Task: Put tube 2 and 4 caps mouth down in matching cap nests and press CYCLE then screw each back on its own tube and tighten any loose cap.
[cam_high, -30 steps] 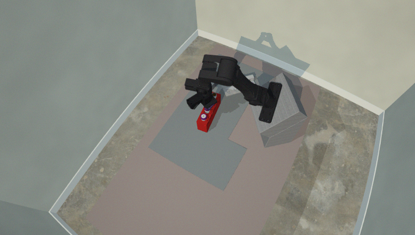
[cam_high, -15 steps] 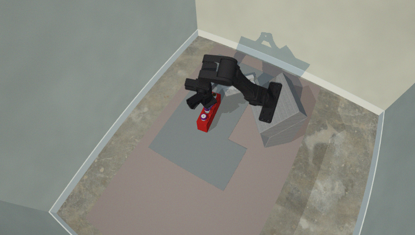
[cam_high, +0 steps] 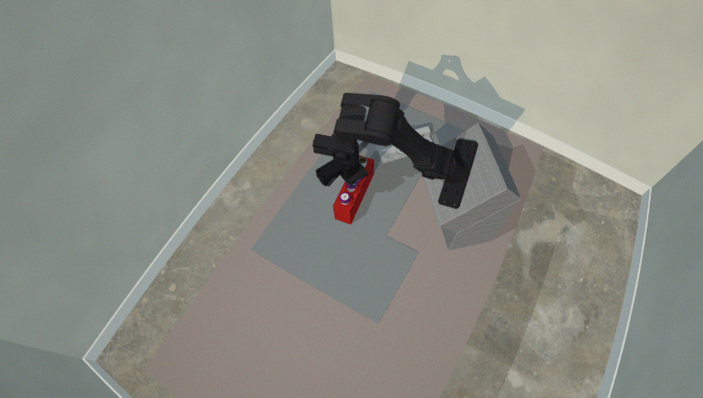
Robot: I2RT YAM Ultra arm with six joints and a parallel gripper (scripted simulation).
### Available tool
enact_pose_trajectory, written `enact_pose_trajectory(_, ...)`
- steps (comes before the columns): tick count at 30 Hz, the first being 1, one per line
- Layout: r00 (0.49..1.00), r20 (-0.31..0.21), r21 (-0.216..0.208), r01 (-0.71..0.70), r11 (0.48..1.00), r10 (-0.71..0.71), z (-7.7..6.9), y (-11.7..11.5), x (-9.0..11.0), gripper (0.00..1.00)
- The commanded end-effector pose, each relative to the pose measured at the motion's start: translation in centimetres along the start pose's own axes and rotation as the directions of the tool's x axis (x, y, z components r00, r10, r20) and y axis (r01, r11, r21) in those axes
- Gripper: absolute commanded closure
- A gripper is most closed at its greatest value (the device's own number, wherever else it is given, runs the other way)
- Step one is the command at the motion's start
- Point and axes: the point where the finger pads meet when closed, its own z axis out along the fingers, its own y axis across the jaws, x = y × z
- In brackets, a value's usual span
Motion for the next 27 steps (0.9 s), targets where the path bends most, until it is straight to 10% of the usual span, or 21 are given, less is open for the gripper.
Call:
enact_pose_trajectory(1, 1.000, 0.006, 0.010, 0.002, 1.000, -0.002, -0.11, -0.37, -0.29, 1.00)
enact_pose_trajectory(16, 1.000, 0.006, 0.010, 0.002, 1.000, -0.002, 0.26, -0.40, -0.34, 1.00)
enact_pose_trajectory(17, 1.000, 0.006, 0.010, 0.002, 1.000, -0.002, 0.26, -0.40, -0.34, 0.51)
enact_pose_trajectory(27, 1.000, 0.006, 0.010, 0.002, 1.000, -0.002, 0.26, -0.40, -0.34, 0.51)
